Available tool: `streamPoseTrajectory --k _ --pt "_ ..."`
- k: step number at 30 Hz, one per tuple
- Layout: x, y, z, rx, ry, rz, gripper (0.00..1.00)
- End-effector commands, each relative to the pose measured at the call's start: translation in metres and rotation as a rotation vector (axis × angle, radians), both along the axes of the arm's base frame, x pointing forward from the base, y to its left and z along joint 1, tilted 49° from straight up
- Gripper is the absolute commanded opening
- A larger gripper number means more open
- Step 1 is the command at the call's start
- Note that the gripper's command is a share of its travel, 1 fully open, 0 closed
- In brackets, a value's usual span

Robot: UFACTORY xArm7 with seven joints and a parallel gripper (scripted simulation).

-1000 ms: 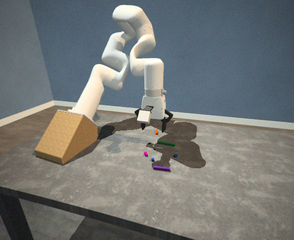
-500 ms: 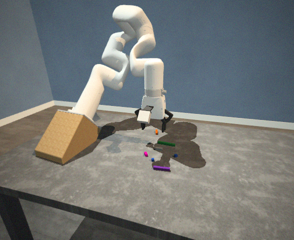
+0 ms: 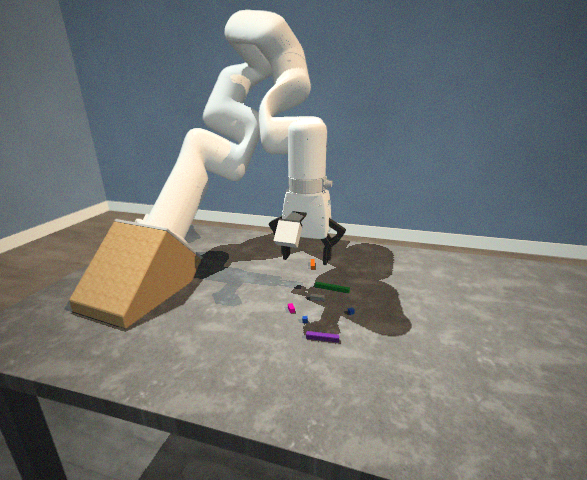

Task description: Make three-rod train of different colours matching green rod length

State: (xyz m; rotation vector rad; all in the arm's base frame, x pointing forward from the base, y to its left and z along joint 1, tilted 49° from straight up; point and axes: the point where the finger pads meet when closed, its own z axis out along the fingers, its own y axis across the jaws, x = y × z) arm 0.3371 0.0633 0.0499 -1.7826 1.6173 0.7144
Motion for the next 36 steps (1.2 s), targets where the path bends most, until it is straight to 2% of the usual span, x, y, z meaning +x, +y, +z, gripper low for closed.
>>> streamPoseTrajectory --k 1,24,27,36 --pt "0.001 -0.001 0.0 -0.001 -0.002 -0.003 1.0" --pt "0.002 -0.002 0.0 -0.001 -0.015 0.01 1.0" --pt "0.005 -0.002 0.0 -0.001 -0.063 0.06 1.0" --pt "0.021 -0.006 -0.004 0.005 -0.31 0.306 1.0"
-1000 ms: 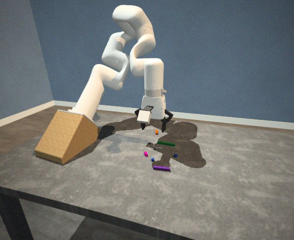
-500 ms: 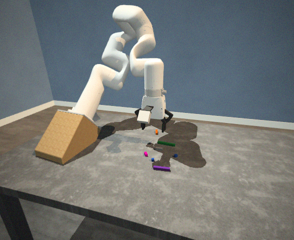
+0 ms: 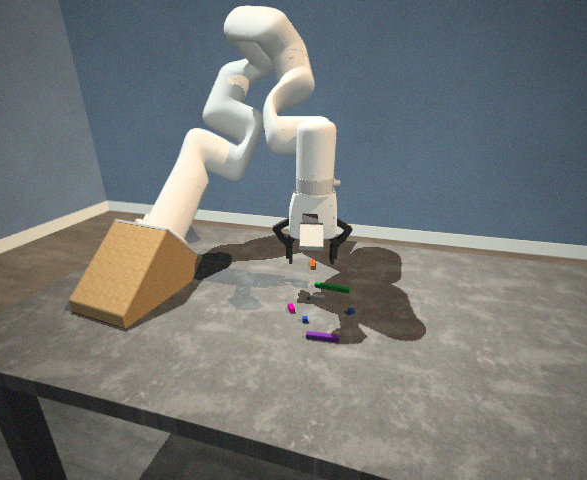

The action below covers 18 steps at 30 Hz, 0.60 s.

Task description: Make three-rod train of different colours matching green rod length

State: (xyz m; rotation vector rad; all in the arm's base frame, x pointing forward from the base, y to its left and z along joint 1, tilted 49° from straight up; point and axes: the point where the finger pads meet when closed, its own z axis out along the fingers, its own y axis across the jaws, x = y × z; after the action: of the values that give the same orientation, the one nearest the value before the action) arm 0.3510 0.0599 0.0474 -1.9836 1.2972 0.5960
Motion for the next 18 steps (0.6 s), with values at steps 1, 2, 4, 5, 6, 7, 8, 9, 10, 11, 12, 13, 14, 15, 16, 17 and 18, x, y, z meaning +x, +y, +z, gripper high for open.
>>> streamPoseTrajectory --k 1,2,4,5,6,7,8,9,10,11,12,13,14,15,16,17,18 --pt "0.007 -0.003 -0.001 0.007 -0.096 0.088 1.0" --pt "0.007 -0.003 -0.001 0.007 -0.096 0.088 1.0" --pt "0.013 -0.005 -0.003 0.01 -0.186 0.174 1.0" --pt "0.014 -0.005 -0.003 0.011 -0.201 0.188 1.0" --pt "0.015 -0.006 -0.003 0.011 -0.222 0.208 1.0" --pt "0.017 -0.006 -0.004 0.012 -0.248 0.233 1.0" --pt "0.019 -0.007 -0.004 0.013 -0.275 0.258 1.0" --pt "0.021 -0.007 -0.005 0.014 -0.302 0.283 1.0" --pt "0.023 -0.008 -0.005 0.015 -0.328 0.307 1.0" --pt "0.024 -0.009 -0.006 0.016 -0.355 0.331 1.0" --pt "0.026 -0.009 -0.006 0.017 -0.381 0.355 1.0" --pt "0.028 -0.01 -0.007 0.018 -0.408 0.379 1.0" --pt "0.03 -0.011 -0.007 0.019 -0.435 0.403 1.0" --pt "0.032 -0.011 -0.008 0.02 -0.461 0.427 1.0" --pt "0.034 -0.012 -0.008 0.02 -0.488 0.451 1.0" --pt "0.036 -0.013 -0.009 0.021 -0.515 0.475 1.0" --pt "0.036 -0.013 -0.009 0.021 -0.515 0.475 1.0"
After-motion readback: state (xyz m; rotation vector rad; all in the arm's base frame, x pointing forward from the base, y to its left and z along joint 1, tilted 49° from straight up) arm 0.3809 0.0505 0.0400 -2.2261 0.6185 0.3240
